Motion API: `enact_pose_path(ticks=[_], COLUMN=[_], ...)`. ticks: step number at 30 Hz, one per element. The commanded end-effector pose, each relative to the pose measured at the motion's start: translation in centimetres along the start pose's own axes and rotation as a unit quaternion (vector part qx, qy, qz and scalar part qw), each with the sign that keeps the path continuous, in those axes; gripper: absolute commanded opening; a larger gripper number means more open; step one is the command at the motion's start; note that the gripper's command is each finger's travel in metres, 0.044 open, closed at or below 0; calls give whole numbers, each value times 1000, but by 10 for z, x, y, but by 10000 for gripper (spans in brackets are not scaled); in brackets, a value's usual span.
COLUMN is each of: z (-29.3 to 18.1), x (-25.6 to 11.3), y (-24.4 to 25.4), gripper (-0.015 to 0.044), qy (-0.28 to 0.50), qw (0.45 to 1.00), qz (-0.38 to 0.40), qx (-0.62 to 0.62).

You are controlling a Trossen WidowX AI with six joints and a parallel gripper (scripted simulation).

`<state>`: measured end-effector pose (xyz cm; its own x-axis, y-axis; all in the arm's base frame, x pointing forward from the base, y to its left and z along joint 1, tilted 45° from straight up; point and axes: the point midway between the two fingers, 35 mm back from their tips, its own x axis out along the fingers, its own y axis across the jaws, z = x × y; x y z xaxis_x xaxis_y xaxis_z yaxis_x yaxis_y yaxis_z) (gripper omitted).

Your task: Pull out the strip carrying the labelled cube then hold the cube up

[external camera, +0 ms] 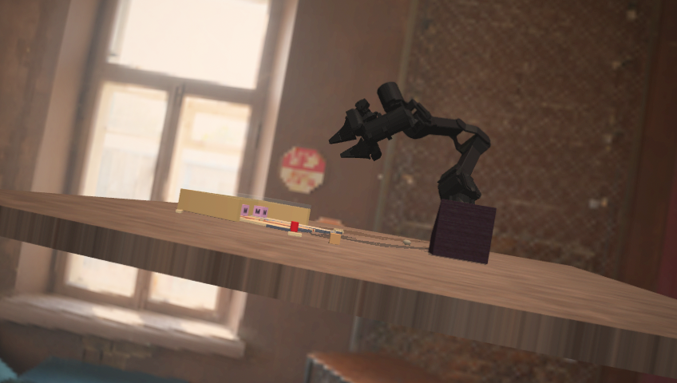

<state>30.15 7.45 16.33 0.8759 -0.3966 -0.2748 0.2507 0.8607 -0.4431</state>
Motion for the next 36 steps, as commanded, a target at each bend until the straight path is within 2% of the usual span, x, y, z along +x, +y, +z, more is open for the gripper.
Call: enact_pose_path(ticks=[1,17,20,26,32,36], z=[-24,-24,-25,-35,-54,-66], x=[5,5,17,63,94,103], y=[20,20,19,0,-38,-65], gripper=[400,400,321,164,6,0], qy=[23,23,57,207,367,454], qw=[987,987,986,970,923,880], qz=[1,1,-4,-36,-91,-132], qx=[-158,-158,-155,-124,-70,-34])
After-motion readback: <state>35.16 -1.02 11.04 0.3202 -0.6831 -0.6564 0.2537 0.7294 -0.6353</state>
